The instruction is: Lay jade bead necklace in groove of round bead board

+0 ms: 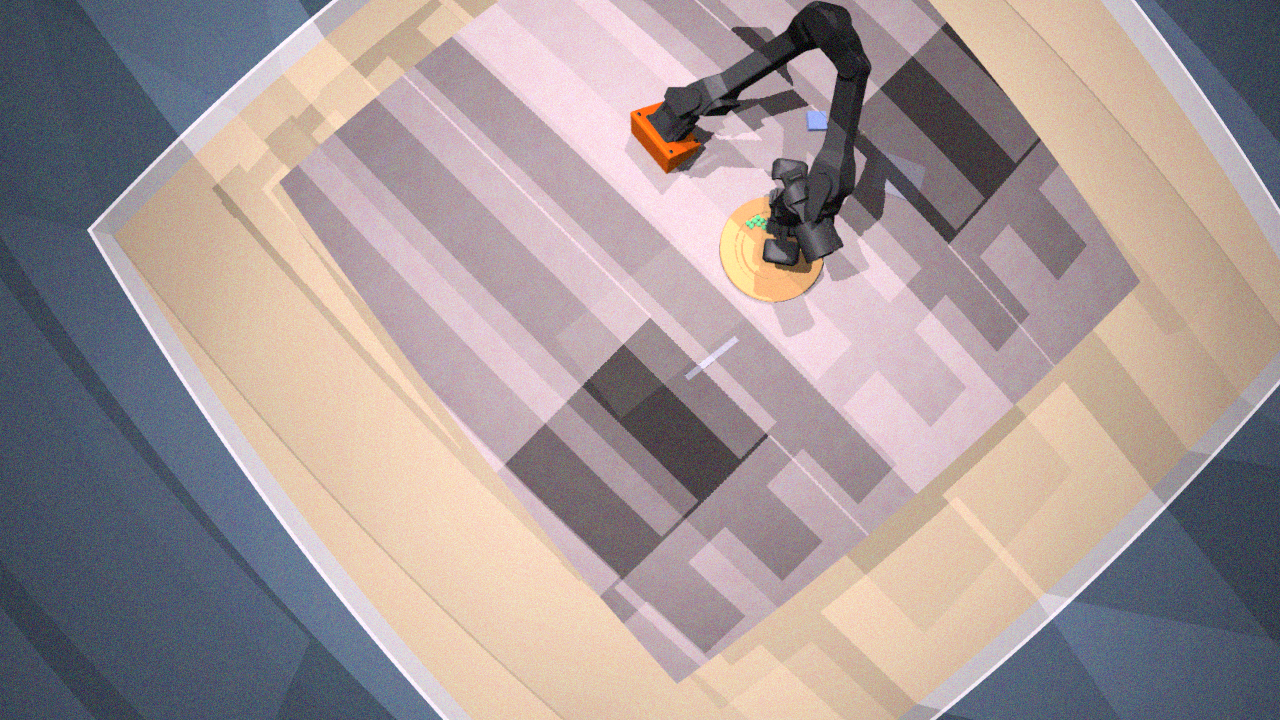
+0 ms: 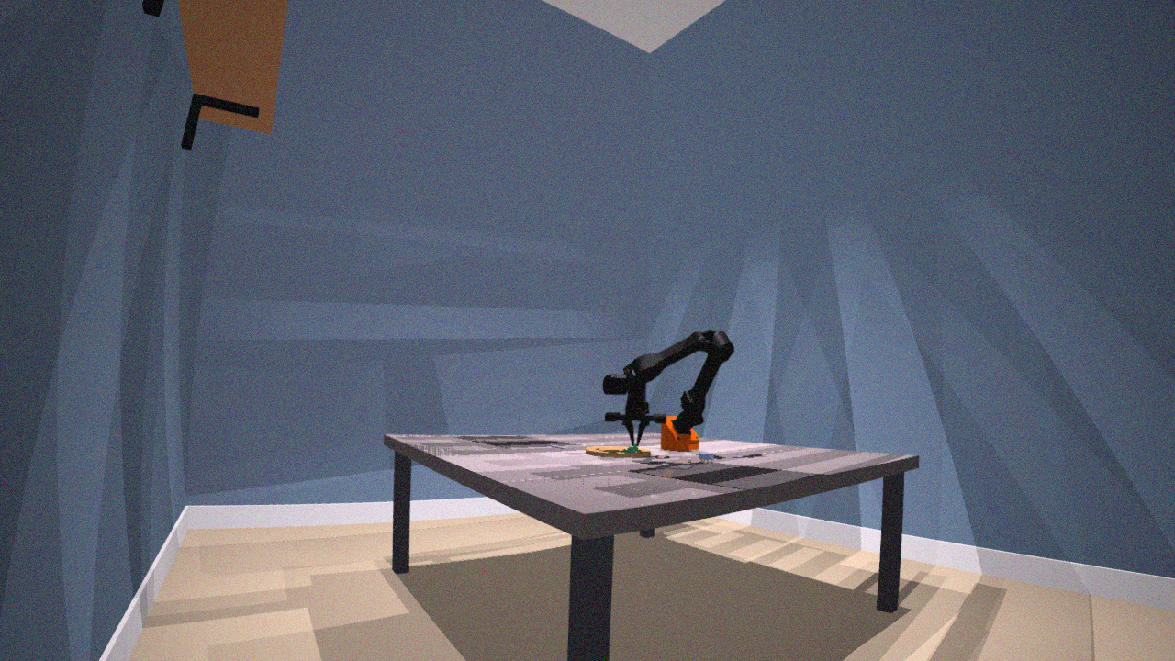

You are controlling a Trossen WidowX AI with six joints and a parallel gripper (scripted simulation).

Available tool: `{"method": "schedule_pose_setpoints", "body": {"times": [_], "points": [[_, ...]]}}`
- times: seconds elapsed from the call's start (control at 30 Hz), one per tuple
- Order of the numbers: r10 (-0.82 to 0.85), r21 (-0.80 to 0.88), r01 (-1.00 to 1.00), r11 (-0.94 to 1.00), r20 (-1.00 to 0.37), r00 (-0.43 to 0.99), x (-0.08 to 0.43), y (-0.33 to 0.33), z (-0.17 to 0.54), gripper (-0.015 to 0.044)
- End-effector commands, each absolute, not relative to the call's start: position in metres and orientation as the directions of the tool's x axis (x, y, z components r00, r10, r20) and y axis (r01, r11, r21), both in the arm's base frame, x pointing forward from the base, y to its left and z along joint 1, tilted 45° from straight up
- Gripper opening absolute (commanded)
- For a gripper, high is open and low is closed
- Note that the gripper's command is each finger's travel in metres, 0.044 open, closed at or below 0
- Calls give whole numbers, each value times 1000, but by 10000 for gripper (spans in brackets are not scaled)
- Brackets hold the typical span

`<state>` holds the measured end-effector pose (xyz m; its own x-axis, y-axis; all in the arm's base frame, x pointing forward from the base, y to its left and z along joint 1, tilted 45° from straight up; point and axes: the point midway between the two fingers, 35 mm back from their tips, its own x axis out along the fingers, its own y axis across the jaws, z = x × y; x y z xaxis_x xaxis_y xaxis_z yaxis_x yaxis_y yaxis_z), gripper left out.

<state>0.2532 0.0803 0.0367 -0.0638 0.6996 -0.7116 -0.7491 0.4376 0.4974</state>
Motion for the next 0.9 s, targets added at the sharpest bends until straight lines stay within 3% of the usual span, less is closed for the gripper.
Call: {"method": "schedule_pose_setpoints", "body": {"times": [0.0,0.47,0.87], "points": [[700,492,-753,436,-712,-60,255,79,39,0],[700,491,-754,436,-712,-58,290,84,42,0],[700,491,-754,436,-711,-58,290,92,34,0]]}}
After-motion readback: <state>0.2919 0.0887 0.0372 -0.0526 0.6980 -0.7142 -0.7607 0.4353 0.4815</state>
